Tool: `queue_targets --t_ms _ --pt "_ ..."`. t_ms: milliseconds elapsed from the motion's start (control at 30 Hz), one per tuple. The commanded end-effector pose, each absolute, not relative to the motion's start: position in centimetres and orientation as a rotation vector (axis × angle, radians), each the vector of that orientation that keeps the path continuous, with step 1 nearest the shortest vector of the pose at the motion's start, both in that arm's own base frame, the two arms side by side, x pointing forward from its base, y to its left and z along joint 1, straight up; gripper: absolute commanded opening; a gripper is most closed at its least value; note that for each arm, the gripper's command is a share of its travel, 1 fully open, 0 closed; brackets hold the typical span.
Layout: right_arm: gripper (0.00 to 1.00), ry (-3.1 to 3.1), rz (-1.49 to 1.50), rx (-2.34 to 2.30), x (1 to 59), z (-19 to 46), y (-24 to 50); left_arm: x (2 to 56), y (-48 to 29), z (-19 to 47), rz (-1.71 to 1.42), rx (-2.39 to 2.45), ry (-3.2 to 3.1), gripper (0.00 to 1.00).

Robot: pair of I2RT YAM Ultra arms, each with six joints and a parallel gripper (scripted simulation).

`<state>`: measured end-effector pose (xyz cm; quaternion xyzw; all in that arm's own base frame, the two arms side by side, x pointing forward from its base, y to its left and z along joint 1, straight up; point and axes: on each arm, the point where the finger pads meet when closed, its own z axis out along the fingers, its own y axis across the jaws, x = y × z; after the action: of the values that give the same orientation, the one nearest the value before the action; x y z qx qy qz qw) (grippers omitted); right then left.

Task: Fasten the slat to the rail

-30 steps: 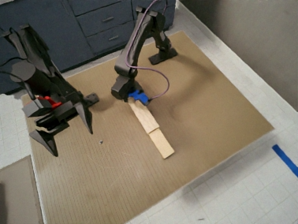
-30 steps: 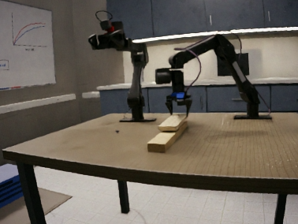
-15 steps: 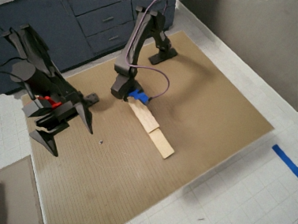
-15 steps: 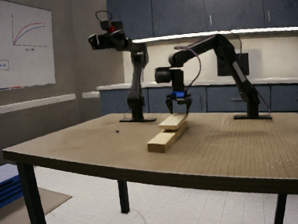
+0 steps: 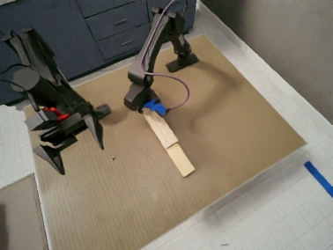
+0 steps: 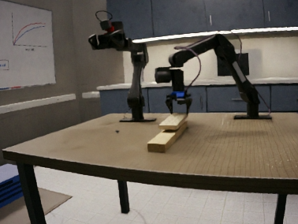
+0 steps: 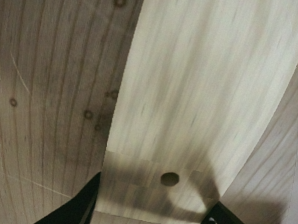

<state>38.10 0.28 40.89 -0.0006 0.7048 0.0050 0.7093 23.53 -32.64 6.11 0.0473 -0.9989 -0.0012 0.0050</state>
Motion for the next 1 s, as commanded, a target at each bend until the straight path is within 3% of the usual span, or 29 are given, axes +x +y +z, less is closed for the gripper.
queue_targets --t_ms 0,967 --pt "1.00 1.559 0.000 0.000 38.1 41.2 0.1 23.9 -32.8 6.8 0.017 0.158 -3.145 0.72" --pt "1.00 1.559 0.000 0.000 38.1 41.2 0.1 23.9 -32.8 5.1 0.017 0.156 -3.145 0.72"
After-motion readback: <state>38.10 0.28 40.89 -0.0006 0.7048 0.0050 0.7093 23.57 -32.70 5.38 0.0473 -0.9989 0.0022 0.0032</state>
